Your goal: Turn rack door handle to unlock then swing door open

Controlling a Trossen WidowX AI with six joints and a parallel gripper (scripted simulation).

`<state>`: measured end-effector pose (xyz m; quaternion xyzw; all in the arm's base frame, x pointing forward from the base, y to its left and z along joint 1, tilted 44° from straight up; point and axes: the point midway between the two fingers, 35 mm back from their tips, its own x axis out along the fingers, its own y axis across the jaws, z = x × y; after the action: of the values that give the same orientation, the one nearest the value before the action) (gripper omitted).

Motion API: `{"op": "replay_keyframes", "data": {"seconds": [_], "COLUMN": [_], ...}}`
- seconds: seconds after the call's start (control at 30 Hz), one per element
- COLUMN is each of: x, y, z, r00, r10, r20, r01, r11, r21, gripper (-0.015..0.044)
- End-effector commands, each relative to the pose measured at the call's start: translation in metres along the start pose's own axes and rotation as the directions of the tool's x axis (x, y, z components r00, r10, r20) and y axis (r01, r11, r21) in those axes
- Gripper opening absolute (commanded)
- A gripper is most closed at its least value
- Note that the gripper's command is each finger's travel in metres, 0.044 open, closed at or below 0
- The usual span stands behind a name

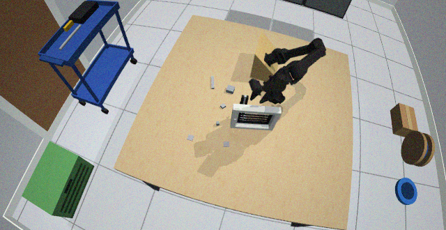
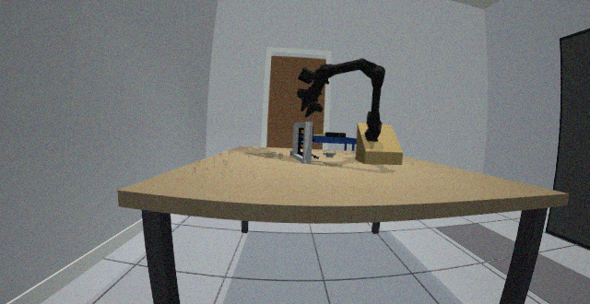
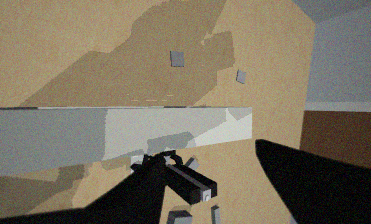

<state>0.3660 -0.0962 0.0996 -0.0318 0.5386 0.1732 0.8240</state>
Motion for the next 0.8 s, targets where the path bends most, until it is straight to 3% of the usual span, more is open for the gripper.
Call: {"op": "replay_keyframes", "data": {"seconds": [0.0,0.4,0.77], "x": [0.009,0.026,0.037], "y": [-0.007,-0.017,-0.024], "z": [-0.011,-0.04,-0.064], "r00": [0.996,0.945,0.855], "r10": [0.076,0.301,0.501], "r20": [-0.048,-0.132,-0.132], "r01": [-0.075,-0.287,-0.468], "r11": [0.997,0.951,0.856], "r21": [0.023,0.114,0.221], "gripper": [0.0281,0.0281,0.0281]}}
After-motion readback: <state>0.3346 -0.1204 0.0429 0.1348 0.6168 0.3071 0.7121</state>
